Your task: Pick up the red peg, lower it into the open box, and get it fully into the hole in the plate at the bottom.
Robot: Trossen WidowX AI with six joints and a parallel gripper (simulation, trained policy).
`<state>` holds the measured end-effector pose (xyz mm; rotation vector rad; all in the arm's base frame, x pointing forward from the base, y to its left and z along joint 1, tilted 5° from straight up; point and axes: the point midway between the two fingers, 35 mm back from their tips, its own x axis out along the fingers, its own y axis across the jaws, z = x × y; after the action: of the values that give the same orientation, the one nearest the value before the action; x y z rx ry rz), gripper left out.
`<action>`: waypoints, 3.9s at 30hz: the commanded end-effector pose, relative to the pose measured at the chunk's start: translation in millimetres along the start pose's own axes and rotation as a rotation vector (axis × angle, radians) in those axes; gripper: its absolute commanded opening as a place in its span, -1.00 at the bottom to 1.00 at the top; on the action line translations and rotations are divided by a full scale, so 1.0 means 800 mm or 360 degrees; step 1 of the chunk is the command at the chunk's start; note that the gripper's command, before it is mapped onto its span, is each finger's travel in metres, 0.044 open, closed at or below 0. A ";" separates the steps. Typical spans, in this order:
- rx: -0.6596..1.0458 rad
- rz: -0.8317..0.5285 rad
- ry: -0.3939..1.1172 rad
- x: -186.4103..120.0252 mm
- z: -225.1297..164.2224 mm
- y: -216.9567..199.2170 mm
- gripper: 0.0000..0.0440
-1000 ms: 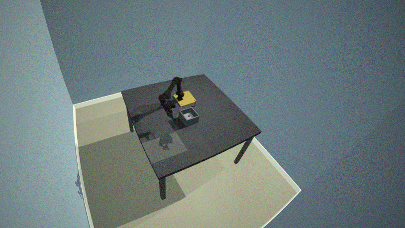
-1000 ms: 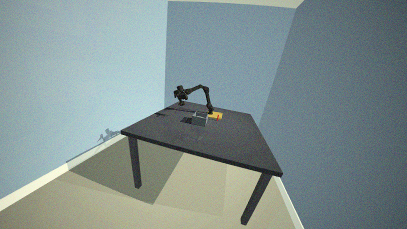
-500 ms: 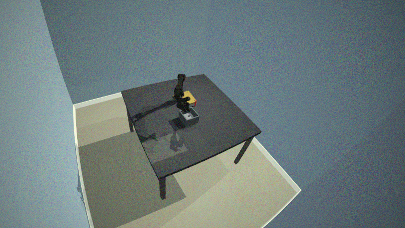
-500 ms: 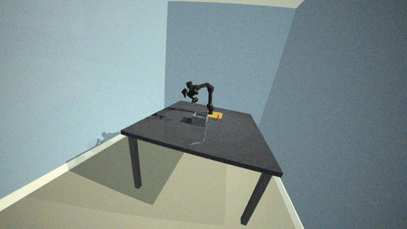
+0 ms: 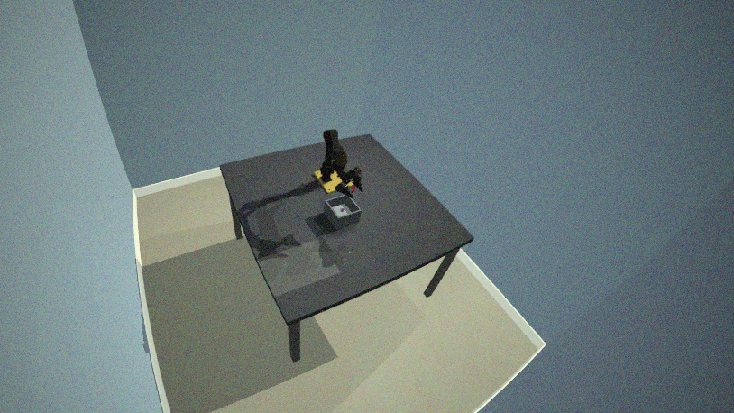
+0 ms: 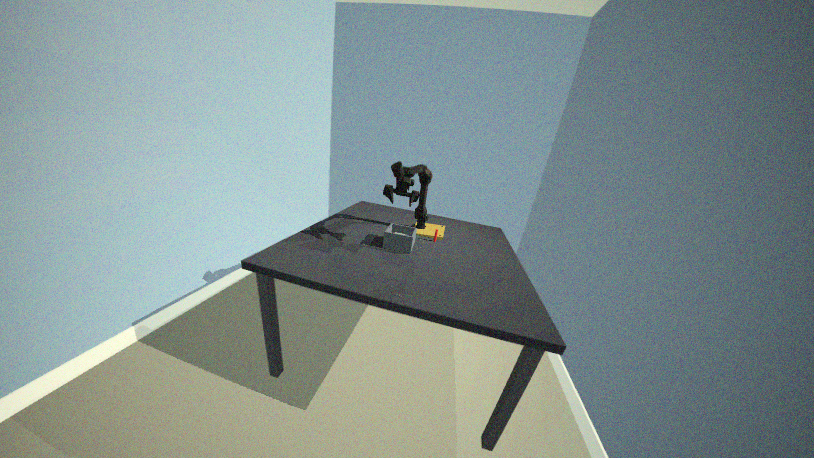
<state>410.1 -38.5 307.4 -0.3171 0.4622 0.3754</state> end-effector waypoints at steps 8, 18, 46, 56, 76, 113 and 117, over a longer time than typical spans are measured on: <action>0.0491 0.0122 0.0251 -0.008 -0.016 0.089 1.00; 0.0931 0.0156 0.0562 -0.023 -0.048 0.162 1.00; 0.1891 -0.0434 0.1521 -0.096 -0.189 0.318 1.00; 0.2081 -0.0688 0.1591 -0.084 -0.237 0.349 1.00; 0.2371 -0.0812 0.1515 -0.032 -0.323 0.384 0.53; 0.2142 -0.0600 0.1164 -0.068 -0.210 0.297 -1.00; 0.2141 -0.0622 0.1091 -0.067 -0.198 0.276 -1.00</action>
<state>207.3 89.1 142.4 0.8065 1.2199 -0.4888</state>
